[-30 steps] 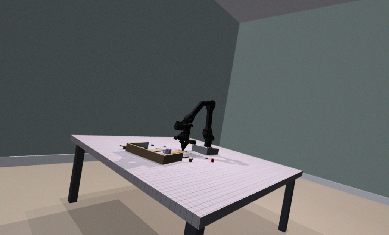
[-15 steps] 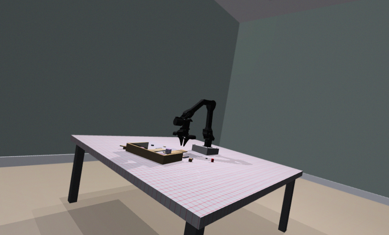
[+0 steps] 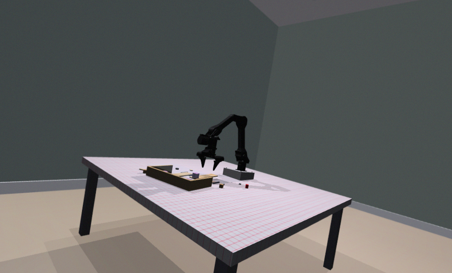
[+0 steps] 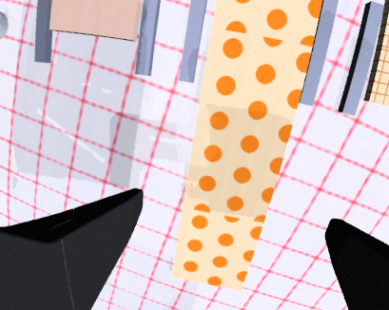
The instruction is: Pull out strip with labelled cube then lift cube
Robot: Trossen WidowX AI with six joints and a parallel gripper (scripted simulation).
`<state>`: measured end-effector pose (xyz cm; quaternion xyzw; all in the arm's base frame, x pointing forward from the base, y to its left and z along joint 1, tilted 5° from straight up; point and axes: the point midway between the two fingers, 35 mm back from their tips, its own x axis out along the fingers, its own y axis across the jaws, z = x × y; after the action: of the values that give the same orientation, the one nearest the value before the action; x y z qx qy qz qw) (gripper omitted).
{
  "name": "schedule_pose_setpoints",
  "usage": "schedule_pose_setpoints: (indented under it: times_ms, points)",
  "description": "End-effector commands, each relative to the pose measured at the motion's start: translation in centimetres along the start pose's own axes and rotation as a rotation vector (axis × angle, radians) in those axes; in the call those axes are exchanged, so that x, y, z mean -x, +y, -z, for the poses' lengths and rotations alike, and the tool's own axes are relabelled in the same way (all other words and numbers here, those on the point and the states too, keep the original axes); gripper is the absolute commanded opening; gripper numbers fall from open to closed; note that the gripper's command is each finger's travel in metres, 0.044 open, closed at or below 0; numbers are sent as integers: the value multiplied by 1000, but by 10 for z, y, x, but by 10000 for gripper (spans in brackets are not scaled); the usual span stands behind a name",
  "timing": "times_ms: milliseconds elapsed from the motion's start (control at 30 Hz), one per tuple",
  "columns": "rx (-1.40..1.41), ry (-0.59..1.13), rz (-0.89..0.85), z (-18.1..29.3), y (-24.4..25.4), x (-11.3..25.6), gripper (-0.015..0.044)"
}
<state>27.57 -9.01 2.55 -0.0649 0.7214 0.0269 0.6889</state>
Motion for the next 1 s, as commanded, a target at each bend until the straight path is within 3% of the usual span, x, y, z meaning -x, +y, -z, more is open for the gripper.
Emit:
schedule_pose_setpoints:
  times_ms: [0, 967]
  points:
    - [-5, 2, -3, -16, 0, 2, 440]
    - [-5, -6, -3, -111, -2, 16, 440]
